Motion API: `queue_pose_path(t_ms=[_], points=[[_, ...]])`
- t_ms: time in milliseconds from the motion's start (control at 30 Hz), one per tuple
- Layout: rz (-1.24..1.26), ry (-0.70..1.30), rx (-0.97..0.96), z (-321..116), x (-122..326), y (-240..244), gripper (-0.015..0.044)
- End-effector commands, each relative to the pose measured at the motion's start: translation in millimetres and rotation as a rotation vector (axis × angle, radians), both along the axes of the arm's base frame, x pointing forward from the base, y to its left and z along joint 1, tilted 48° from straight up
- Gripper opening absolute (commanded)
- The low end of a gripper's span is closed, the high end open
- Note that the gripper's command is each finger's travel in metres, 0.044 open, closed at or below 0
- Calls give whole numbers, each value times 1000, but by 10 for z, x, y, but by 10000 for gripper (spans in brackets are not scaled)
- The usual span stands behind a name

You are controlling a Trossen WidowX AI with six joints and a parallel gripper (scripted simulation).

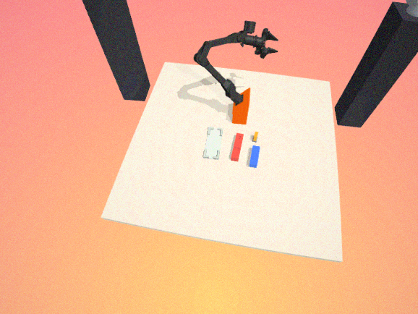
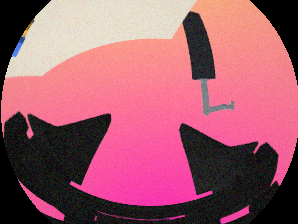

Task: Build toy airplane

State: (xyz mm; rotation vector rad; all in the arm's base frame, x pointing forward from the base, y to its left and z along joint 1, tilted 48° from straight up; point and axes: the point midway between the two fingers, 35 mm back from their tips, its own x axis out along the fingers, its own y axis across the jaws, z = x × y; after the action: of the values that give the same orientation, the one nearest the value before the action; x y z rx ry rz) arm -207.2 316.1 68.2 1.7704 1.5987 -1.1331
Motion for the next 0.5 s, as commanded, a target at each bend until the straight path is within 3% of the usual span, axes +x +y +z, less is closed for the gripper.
queue_pose_path(t_ms=[0,100,467], points=[[0,0,0,0,0,0,426],[-137,18,-8,-13,261,67,440],[-1206,191,-5,-290,1957,312,440]])
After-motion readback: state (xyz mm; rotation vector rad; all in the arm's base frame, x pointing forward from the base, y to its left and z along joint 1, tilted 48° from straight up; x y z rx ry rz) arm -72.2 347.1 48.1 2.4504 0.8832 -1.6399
